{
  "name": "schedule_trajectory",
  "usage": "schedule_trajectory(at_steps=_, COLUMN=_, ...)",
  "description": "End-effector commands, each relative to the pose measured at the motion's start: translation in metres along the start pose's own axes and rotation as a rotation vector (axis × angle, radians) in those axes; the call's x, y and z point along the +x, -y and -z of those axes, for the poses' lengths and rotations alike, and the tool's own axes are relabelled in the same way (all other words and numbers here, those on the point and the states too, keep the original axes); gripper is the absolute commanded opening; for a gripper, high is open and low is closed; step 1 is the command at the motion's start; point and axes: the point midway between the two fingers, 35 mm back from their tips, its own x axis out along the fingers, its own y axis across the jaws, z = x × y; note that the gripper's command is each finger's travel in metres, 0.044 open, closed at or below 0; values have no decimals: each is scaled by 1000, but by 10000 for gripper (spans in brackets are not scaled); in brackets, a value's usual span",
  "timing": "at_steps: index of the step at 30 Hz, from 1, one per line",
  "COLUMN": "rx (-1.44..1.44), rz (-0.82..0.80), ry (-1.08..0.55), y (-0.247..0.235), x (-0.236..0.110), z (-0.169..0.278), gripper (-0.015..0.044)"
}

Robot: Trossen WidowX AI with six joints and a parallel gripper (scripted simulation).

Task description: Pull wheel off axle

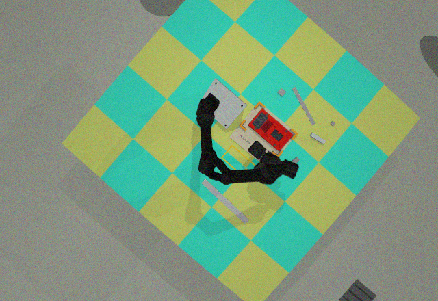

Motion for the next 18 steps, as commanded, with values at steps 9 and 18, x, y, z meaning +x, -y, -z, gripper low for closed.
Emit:
schedule_trajectory(at_steps=9, rx=-14, rz=-13, ry=-3, y=1, x=-13, z=3, gripper=0)
schedule_trajectory(at_steps=18, rx=-15, rz=-13, ry=-3, y=1, x=-16, z=3, gripper=0)
